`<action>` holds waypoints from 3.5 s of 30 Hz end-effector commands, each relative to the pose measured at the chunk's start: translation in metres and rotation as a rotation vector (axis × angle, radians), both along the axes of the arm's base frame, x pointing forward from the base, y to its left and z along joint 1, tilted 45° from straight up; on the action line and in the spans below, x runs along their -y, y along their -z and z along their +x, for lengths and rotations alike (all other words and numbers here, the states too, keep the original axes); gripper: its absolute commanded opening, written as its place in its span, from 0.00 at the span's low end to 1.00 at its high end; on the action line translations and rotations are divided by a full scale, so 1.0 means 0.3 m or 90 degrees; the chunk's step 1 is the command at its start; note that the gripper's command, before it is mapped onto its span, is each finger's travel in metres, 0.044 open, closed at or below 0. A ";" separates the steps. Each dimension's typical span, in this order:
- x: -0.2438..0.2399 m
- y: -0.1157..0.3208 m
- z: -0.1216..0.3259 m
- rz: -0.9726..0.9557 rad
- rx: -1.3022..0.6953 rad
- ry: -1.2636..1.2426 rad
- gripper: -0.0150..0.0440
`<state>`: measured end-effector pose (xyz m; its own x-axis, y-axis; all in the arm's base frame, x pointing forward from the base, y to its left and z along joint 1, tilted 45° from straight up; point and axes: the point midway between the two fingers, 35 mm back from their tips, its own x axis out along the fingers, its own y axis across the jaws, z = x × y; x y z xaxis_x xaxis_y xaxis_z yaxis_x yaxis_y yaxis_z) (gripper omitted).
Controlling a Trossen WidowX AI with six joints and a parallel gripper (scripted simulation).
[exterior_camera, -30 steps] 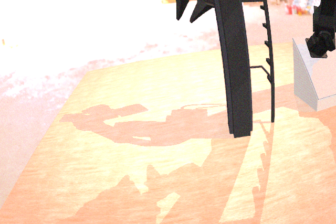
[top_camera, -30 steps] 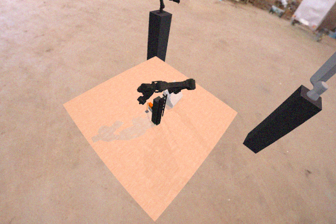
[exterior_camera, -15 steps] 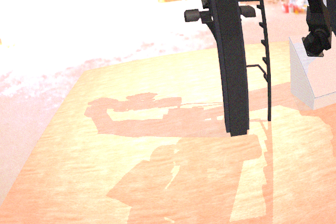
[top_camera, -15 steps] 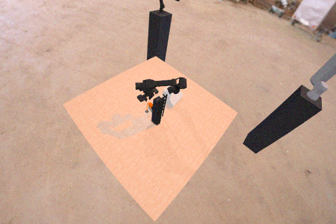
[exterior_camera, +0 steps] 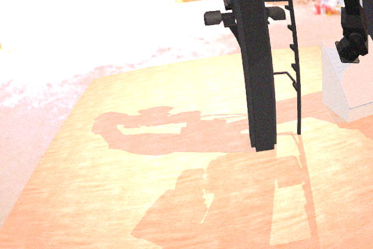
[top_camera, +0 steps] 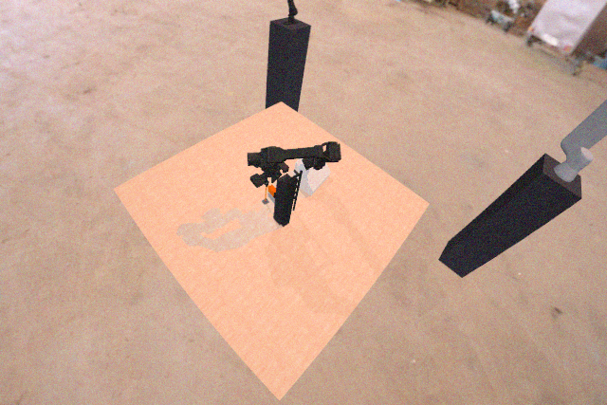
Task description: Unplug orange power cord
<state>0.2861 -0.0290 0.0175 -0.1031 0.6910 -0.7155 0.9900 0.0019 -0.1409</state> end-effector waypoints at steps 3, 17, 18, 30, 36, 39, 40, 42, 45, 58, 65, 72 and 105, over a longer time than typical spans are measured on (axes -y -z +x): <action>-0.025 -0.022 0.001 0.002 -0.001 0.001 0.53; -0.061 -0.028 0.000 0.003 -0.001 0.001 0.53; -0.065 -0.024 0.000 0.003 -0.001 0.001 0.53; -0.067 -0.019 0.000 0.001 0.000 0.000 0.30; -0.065 -0.018 0.000 0.001 0.000 0.000 0.25; -0.057 -0.011 0.000 0.001 0.000 0.000 0.25; -0.053 -0.007 0.001 0.001 0.000 0.000 0.25; -0.045 0.000 0.001 0.000 0.000 0.000 0.25; -0.032 0.011 0.001 0.000 0.000 0.000 0.25; 0.023 0.056 -0.004 -0.001 0.000 0.001 0.25; 0.055 0.077 -0.011 -0.002 0.000 0.001 0.25; 0.036 0.072 -0.013 0.001 -0.001 -0.004 0.48; -0.002 -0.001 -0.003 0.002 -0.001 0.001 0.53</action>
<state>0.2852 -0.0320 0.0145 -0.1032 0.6910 -0.7154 0.9900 0.0020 -0.1409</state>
